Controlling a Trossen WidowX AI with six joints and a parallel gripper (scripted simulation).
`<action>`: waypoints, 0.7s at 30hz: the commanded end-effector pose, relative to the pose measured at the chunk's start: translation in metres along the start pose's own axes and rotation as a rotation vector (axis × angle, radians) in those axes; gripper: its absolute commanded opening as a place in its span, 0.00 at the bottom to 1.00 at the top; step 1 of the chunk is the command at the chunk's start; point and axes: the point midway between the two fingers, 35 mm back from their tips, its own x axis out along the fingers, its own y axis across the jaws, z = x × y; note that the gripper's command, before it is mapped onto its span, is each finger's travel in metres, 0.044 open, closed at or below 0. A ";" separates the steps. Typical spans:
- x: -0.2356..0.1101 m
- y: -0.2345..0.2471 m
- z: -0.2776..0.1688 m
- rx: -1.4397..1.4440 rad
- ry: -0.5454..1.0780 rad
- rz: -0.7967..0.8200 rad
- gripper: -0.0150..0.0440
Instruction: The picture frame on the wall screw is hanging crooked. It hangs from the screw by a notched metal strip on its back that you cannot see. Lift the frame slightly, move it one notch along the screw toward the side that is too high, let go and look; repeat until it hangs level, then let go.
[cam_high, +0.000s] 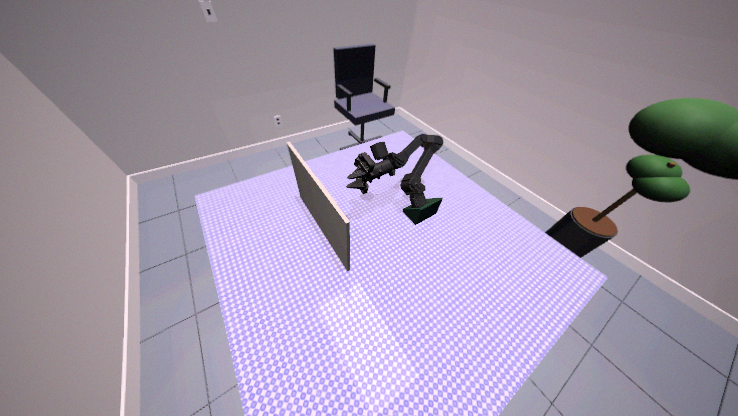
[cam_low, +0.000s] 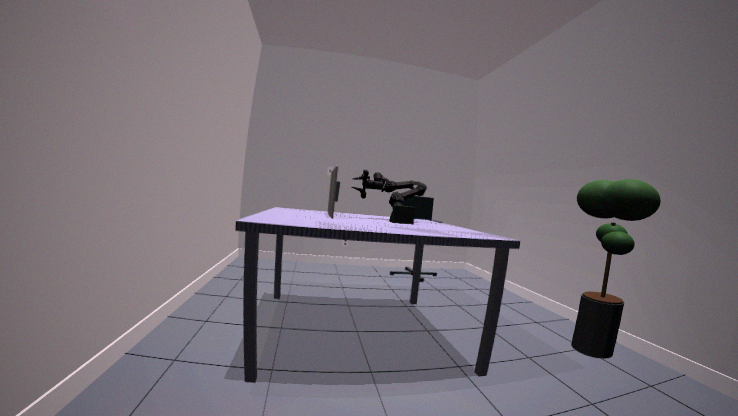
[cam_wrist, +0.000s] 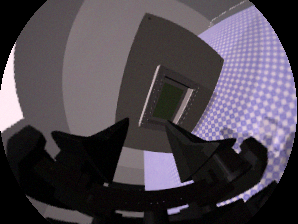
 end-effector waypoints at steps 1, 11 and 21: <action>-0.009 0.022 0.001 -0.101 -0.013 0.012 0.69; -0.019 0.036 -0.004 -0.192 -0.002 0.012 0.69; -0.021 0.038 -0.002 -0.206 -0.009 0.010 0.69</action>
